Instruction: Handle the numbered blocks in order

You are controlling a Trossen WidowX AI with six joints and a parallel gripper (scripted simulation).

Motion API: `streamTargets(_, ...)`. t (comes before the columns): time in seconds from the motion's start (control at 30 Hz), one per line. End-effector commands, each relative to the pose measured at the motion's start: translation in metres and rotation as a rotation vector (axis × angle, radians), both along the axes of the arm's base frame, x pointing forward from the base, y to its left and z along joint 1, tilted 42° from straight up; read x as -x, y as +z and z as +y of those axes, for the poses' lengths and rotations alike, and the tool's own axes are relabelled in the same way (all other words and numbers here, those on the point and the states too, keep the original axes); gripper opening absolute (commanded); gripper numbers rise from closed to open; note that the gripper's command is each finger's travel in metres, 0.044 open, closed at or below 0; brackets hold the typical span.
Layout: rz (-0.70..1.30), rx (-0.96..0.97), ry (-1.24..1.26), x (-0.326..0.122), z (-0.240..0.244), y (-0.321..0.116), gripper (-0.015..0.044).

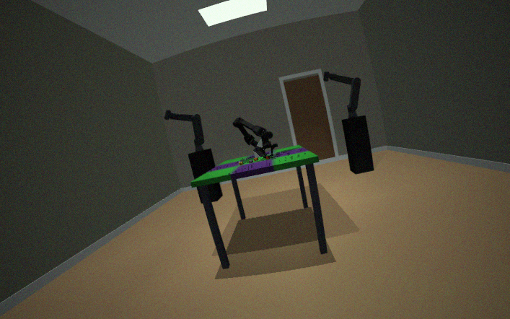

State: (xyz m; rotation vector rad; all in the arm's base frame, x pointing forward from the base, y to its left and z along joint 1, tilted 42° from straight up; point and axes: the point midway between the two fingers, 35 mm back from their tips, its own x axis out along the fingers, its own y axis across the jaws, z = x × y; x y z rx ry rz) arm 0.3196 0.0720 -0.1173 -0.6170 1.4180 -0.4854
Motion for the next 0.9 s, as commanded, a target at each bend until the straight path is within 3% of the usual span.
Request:
streamTargets(0.0, 0.005, 0.007, 0.006, 0.0005, -0.0014, -0.0012, 0.012)
streamTargets(0.5, 0.005, 0.007, 0.006, 0.0005, -0.0014, -0.0012, 0.012)
streamTargets(0.87, 0.005, 0.007, 0.006, 0.0005, -0.0014, -0.0012, 0.04)
